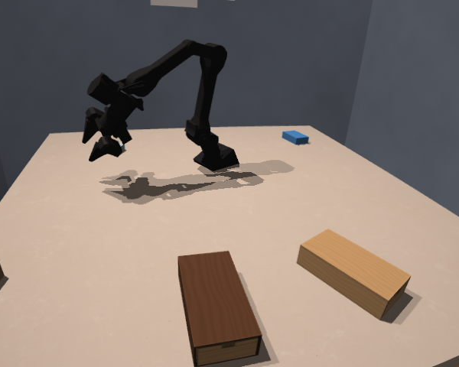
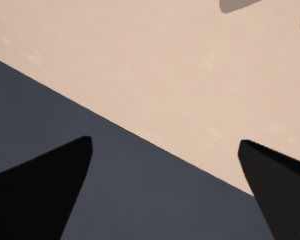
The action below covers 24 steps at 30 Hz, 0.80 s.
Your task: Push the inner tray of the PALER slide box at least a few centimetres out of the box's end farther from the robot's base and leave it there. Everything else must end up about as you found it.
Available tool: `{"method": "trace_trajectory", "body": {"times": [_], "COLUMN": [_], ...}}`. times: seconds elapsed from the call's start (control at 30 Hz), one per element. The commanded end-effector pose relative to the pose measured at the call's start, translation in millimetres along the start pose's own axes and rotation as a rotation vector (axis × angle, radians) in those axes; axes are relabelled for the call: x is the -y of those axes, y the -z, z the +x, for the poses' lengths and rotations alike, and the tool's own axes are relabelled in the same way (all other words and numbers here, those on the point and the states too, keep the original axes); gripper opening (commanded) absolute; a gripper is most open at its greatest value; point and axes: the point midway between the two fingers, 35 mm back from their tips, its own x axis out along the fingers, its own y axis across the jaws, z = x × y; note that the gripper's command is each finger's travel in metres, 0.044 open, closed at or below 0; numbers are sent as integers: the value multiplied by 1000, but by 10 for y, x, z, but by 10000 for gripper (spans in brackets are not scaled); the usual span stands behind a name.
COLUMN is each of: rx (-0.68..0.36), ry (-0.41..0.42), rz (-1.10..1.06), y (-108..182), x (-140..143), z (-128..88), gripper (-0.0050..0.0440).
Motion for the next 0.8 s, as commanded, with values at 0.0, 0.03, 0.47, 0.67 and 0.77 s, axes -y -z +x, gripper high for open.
{"method": "trace_trajectory", "body": {"times": [0.0, 0.03, 0.47, 0.67, 0.77], "rx": [-23, -23, -23, -35, -87], "ry": [-4, -4, -4, 58, 152], "rz": [6, 6, 6, -158, -388], "y": [69, 69, 69, 102, 171], "x": [-24, -24, -24, 206, 622], "z": [-49, -49, -49, 8, 25], "gripper": [400, 400, 400, 304, 232]}}
